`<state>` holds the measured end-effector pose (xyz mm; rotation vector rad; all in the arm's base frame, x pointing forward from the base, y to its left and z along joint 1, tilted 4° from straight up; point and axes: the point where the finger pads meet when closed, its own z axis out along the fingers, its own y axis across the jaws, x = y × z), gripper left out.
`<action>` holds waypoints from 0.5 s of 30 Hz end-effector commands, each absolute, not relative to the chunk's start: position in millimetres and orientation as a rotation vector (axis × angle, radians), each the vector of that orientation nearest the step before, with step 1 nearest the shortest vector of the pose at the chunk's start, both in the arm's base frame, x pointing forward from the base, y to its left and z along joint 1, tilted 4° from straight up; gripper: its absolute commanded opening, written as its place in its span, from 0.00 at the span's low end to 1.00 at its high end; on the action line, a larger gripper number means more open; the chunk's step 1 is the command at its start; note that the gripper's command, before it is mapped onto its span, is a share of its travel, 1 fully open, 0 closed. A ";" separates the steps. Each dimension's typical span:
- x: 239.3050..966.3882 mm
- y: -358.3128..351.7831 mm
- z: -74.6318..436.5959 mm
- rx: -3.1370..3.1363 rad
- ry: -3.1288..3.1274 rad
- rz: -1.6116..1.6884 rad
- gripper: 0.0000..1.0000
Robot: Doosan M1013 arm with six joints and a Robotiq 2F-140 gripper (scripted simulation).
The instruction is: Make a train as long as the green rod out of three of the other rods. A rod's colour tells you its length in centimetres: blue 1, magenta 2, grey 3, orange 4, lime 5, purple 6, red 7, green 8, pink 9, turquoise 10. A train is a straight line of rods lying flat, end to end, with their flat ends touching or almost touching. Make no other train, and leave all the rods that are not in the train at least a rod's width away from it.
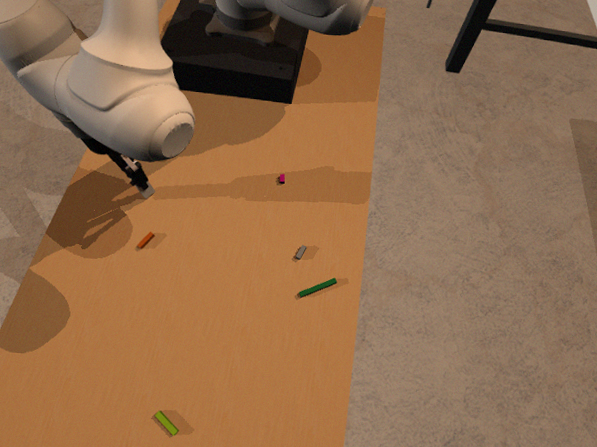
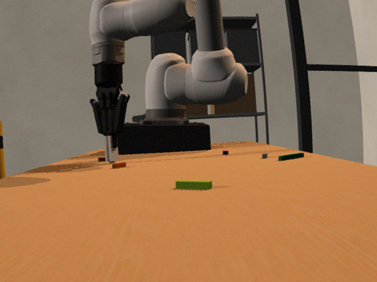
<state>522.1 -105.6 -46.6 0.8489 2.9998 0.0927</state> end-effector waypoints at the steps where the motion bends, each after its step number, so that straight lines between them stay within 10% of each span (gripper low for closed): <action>1: 519.0 -102.9 -49.8 0.858 3.000 0.097 0.12; 15: 519.0 -102.9 -49.8 0.858 3.000 0.097 0.15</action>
